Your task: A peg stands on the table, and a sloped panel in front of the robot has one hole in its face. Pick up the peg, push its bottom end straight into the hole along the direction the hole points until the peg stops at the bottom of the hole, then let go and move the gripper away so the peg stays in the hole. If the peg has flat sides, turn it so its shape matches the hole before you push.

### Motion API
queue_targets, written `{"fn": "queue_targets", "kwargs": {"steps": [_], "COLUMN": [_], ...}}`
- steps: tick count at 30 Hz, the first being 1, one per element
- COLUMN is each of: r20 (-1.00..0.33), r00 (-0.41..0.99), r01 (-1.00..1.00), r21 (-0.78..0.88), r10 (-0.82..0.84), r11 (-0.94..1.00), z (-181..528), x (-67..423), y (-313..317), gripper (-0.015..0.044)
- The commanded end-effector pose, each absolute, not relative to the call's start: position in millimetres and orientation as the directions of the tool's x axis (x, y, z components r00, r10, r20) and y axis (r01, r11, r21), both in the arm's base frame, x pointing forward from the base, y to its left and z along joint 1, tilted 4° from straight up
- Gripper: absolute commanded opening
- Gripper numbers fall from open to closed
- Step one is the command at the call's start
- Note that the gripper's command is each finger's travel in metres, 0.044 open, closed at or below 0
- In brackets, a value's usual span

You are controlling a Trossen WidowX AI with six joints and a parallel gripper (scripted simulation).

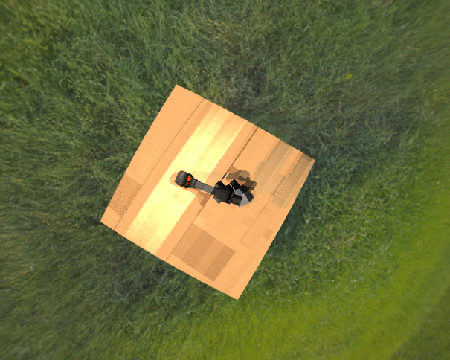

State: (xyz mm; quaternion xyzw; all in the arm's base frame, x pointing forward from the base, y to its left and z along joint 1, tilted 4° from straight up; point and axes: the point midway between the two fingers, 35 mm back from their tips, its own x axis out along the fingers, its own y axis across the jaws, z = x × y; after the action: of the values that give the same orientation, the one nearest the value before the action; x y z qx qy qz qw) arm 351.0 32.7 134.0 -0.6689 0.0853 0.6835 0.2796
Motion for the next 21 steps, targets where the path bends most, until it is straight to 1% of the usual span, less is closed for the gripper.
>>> {"fn": "queue_targets", "kwargs": {"steps": [1,21], "r20": [-0.955,-0.919], "r00": [0.067,0.128], "r01": [-0.522,-0.639], "r21": [-0.279,-0.363], "r10": [0.287,0.372], "r11": [-0.806,-0.678], "z": [136,140], "x": [355,369], "y": [29,6], "gripper": [0.0000,0.0000]}}
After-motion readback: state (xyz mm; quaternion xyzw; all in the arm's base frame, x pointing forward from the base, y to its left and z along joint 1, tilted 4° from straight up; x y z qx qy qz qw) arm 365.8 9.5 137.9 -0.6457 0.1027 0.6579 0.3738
